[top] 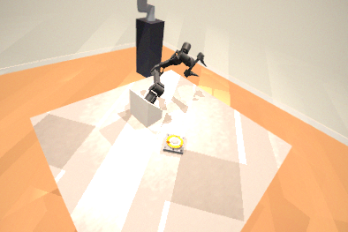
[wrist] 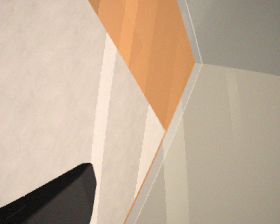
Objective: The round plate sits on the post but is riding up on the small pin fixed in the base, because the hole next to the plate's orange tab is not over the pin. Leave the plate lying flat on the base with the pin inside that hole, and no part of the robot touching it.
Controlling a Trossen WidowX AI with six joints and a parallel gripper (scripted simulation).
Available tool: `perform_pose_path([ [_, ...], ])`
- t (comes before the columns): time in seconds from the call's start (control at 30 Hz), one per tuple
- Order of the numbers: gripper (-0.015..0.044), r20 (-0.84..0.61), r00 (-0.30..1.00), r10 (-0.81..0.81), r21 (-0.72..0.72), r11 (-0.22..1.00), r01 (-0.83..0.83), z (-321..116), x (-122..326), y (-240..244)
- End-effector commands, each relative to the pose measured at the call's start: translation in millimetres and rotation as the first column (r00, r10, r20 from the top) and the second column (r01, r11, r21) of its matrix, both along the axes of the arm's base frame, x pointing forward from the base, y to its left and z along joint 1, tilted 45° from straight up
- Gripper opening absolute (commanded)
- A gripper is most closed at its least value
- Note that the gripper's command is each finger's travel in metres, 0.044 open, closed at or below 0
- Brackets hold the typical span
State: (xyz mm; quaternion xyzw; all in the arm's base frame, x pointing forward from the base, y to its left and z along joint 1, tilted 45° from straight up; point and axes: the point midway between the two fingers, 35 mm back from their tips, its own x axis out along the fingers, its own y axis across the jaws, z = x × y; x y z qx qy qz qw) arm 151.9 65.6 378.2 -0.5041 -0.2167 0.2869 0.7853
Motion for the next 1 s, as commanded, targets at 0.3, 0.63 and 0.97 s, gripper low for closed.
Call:
perform_pose_path([
  [0.3, 0.0137, -0.374, 0.927, -0.025, 0.327, 0.932, 0.156, -31.9, 79.3, -62.0],
  [0.63, 0.0, -0.75, 0.66, 0.032, 0.443, 0.765, 0.467, -119.7, 152.3, -116.4],
  [0.97, 0.0, -0.959, 0.22, 0.177, 0.282, 0.609, 0.741, -245.3, 178.1, -149.0],
])
